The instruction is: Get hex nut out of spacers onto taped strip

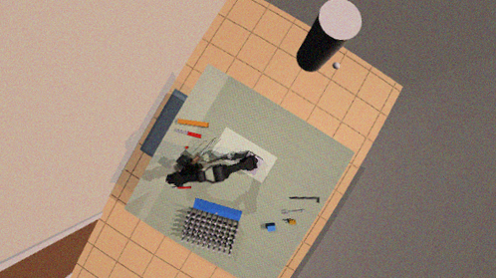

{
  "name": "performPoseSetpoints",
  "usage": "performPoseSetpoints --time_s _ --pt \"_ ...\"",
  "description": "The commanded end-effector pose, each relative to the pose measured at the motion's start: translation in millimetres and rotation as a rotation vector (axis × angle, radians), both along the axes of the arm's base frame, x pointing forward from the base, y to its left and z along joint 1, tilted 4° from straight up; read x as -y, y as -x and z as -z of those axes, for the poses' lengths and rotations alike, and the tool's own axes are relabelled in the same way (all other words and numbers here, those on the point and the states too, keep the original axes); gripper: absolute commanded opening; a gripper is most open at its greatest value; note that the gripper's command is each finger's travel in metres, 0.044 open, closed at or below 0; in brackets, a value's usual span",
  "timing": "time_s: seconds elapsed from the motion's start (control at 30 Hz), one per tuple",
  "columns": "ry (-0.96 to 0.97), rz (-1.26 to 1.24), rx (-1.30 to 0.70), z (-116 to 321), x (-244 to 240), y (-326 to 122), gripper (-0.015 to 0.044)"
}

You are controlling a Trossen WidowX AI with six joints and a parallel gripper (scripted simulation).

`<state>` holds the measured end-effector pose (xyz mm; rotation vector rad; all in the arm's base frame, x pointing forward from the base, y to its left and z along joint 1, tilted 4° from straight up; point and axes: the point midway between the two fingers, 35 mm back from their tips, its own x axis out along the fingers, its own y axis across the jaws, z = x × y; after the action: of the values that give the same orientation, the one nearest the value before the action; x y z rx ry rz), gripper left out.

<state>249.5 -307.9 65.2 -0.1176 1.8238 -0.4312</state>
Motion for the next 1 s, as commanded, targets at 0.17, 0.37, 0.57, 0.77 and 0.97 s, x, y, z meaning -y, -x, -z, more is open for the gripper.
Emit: performPoseSetpoints --time_s 0.17,0.37,0.57,0.77,0.97 --pt "0.004 -0.006 -0.007 8.7 1.2 1.1 0.0" --pt "0.004 -0.006 -0.007 14.9 1.4 1.4 0.0" --pt "0.004 -0.006 -0.007 21.1 1.6 1.8 0.0" --pt "0.004 -0.006 -0.007 27.2 1.7 2.2 0.0" --pt "0.004 -0.006 -0.007 33.4 1.8 2.8 0.0"
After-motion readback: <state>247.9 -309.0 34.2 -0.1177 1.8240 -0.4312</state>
